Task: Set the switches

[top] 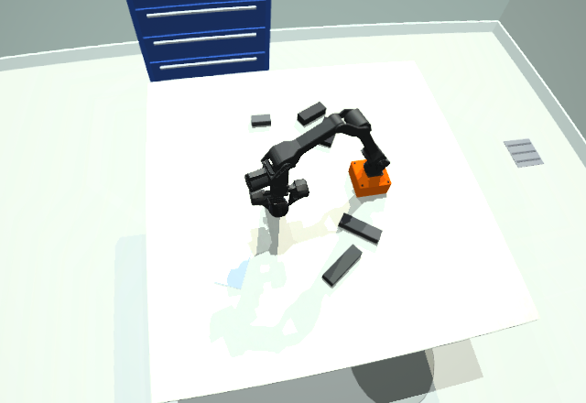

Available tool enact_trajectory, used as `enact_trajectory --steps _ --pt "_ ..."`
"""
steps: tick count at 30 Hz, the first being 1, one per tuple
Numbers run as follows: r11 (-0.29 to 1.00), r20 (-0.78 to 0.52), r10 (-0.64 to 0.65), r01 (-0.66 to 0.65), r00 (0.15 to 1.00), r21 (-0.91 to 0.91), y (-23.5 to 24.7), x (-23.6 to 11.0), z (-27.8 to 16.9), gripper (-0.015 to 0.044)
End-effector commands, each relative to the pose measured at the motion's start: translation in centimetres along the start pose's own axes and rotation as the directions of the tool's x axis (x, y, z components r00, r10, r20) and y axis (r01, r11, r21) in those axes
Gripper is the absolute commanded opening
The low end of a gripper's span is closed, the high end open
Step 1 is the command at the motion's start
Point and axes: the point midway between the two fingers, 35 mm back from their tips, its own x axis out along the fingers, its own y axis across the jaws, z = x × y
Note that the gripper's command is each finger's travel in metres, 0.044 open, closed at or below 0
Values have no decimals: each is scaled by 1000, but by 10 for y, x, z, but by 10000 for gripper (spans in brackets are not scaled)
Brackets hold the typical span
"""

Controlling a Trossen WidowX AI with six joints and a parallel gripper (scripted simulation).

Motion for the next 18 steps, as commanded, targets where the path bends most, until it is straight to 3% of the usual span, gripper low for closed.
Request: enact_trajectory --steps 1,18 --pt "1000 3 3 -3 1000 4 0 -2 6 336" --pt "1000 -28 3 -3 1000 4 0 -10 17 336"
